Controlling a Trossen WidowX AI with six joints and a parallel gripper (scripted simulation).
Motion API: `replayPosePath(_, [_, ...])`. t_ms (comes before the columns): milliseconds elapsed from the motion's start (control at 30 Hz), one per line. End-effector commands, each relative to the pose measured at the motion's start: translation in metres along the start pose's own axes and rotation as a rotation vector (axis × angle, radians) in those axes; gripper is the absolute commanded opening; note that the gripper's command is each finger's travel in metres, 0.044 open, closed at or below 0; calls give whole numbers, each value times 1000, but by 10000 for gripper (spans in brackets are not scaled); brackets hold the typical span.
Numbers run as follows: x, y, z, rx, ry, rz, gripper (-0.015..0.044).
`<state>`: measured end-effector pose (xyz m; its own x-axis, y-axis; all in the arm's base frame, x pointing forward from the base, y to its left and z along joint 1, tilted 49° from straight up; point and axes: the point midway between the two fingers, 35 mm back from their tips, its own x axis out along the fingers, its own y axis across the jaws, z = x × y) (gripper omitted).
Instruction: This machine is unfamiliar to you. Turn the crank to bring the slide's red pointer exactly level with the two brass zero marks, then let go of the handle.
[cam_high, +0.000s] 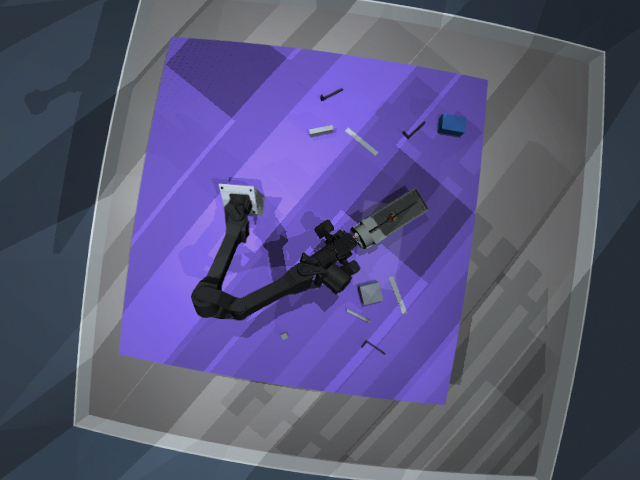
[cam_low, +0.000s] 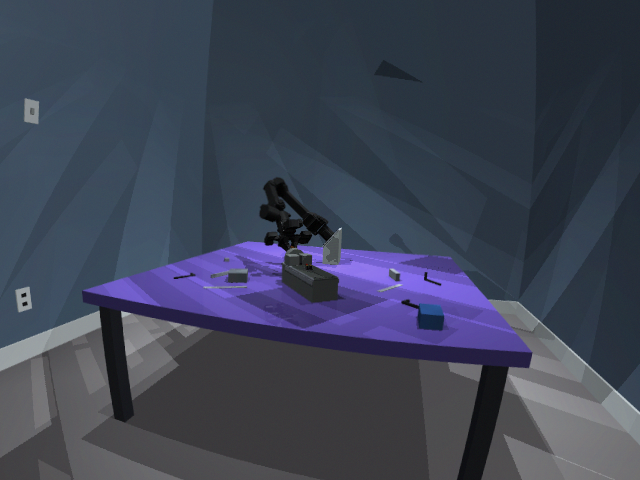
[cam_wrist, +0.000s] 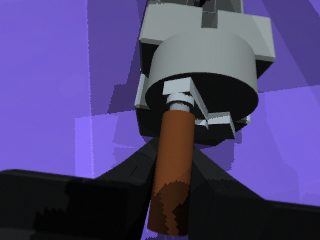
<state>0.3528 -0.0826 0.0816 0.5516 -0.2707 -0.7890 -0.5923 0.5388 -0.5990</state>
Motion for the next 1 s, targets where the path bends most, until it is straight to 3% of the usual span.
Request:
replayPosePath(0, [-4,-8,3,4,-11,-18,0])
replayPosePath(967, [-4,-13,3,4,-12,-19,0])
